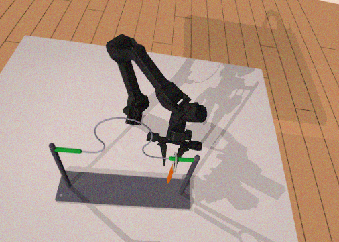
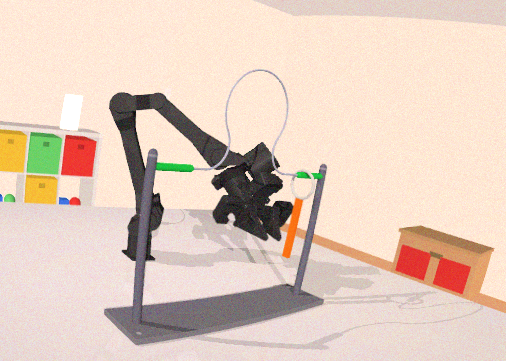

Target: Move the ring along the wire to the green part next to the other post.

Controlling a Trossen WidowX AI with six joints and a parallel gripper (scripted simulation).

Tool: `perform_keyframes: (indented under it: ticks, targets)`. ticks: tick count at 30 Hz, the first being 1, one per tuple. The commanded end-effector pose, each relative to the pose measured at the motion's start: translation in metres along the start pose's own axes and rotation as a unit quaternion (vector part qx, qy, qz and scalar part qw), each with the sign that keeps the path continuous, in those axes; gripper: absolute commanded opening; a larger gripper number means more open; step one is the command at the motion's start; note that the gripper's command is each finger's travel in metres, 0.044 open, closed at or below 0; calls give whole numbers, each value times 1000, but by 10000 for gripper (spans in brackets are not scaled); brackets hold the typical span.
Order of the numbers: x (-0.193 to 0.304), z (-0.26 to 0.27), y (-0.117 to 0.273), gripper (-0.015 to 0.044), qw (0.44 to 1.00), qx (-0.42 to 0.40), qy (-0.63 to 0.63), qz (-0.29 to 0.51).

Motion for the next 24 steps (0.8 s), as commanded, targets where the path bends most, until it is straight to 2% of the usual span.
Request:
perform_keyframes:
  ticks: [1, 22, 24]
  targets:
    - [0, -1, 13, 160, 1000, 1, -2, -2]
    - [0, -2, 22, 160, 1000, 2, -2, -4]
    - [0, -1, 27, 213, 1000, 0, 0, -1]
Point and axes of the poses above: the point midway between the two fingers, 35 mm back from their tips, its own y axis back along the fingers, its own z axis across the jaws, x = y × z, the point moved 9 cm from there along y, back along the fingers, and after that the axes turned 3 degrees about y, right-handed, at the moved point
